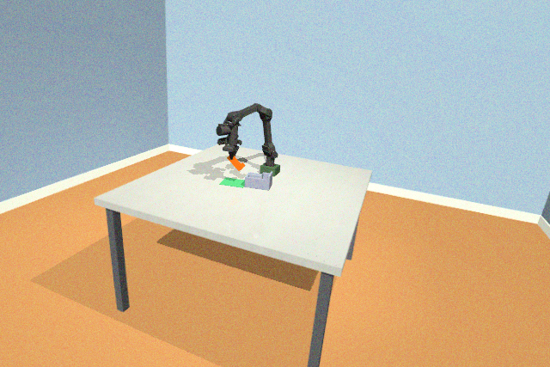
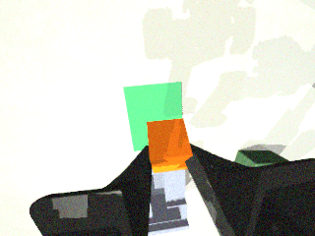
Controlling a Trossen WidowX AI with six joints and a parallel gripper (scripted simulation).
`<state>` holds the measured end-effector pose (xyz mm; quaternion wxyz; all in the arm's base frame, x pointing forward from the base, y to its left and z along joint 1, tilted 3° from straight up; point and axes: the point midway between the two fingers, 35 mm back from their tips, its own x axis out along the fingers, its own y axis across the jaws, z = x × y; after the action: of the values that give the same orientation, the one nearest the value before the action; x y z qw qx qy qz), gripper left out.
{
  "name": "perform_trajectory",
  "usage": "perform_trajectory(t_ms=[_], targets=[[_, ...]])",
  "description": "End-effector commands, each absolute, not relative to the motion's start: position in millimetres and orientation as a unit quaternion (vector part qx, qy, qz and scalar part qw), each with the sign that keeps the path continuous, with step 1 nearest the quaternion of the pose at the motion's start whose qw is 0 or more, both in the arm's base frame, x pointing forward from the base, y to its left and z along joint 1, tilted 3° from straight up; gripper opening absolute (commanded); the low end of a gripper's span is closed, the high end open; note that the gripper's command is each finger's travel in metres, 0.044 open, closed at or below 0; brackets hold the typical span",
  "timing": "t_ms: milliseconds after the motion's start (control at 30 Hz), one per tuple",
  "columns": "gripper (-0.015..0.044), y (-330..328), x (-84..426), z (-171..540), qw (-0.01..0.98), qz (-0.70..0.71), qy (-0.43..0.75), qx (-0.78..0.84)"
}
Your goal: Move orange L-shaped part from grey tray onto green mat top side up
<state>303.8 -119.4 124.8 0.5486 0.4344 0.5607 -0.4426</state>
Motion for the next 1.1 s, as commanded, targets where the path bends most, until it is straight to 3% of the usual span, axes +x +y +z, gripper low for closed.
perform_trajectory(t_ms=[0,1067], targets=[[0.0,-122,305,125,0.551,-0.441,0.562,0.431],[0.0,-122,304,78,0.551,-0.441,0.562,0.431]])
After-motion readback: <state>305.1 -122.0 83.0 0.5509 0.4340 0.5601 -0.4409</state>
